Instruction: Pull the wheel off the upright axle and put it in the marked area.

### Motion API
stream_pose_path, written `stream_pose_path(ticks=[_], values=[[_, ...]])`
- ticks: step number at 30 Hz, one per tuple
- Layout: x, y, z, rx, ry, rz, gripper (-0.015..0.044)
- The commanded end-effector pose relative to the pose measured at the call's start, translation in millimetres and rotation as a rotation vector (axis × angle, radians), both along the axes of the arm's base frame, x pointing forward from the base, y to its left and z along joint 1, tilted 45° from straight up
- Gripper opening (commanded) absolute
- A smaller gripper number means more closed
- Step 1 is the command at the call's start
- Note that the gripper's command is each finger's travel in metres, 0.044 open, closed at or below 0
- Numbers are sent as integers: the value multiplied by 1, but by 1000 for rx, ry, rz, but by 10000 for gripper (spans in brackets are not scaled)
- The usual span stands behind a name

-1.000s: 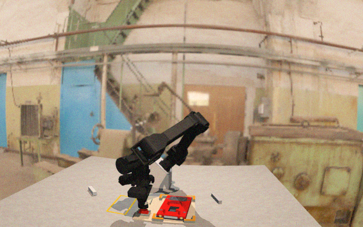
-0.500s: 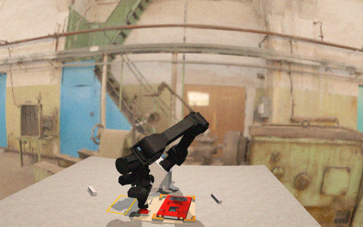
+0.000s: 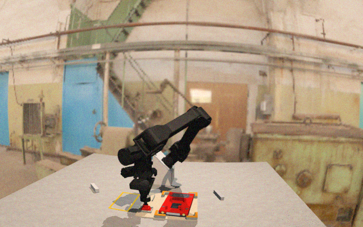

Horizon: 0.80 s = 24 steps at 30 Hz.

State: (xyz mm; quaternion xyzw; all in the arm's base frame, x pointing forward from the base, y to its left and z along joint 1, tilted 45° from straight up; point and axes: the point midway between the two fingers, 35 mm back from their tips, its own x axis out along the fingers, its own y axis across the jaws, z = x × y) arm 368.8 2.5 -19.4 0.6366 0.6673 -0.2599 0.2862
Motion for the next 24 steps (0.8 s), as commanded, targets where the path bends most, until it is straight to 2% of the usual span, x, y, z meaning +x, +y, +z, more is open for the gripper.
stream_pose_path(ticks=[1,7,8,13,24], values=[[2,-2,6,-4,-8,-20,131],[2,-10,12,-5,-8,-20,289],[2,-14,16,-5,-8,-20,300],[0,-37,36,-6,-8,-20,300],[1,-25,22,-6,-8,-20,300]])
